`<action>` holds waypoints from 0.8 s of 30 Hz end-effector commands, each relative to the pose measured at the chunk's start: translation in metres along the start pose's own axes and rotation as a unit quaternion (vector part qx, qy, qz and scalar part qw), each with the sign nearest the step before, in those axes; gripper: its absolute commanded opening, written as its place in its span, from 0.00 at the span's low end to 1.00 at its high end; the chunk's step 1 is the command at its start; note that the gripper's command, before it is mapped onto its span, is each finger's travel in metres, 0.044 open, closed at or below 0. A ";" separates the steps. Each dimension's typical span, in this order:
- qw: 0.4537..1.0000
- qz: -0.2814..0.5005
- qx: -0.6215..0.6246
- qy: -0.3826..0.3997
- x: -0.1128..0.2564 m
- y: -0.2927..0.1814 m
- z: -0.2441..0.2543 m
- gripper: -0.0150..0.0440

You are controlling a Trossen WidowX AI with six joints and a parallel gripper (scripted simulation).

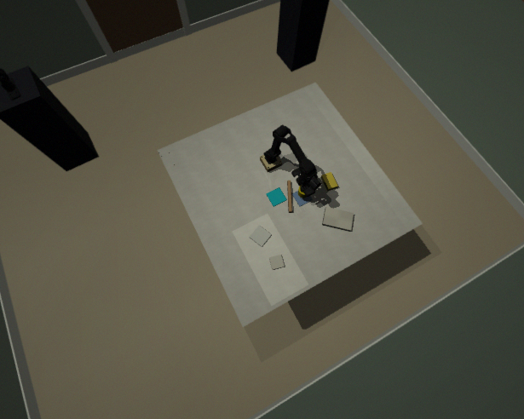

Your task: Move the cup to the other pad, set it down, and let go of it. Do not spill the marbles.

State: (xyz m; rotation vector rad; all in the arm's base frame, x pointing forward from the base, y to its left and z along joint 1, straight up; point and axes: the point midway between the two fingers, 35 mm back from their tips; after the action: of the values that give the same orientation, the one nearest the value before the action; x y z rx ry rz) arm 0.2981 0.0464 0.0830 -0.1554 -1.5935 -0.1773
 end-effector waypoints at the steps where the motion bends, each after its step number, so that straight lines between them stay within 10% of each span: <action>1: 1.000 0.001 0.000 0.002 -0.001 -0.007 0.002 0.25; 24: 1.000 0.005 -0.001 0.002 0.004 -0.059 0.015 0.25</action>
State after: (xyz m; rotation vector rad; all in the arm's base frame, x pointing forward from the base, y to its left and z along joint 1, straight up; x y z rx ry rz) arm 0.2763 -0.0031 0.0867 -0.1628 -1.5967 -0.1767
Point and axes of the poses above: the point midway between the two fingers, 35 mm back from their tips, its own x axis back along the fingers, its own z axis across the jaws, y = z × x, and after that the axes turned 10 degrees about -x, right-handed
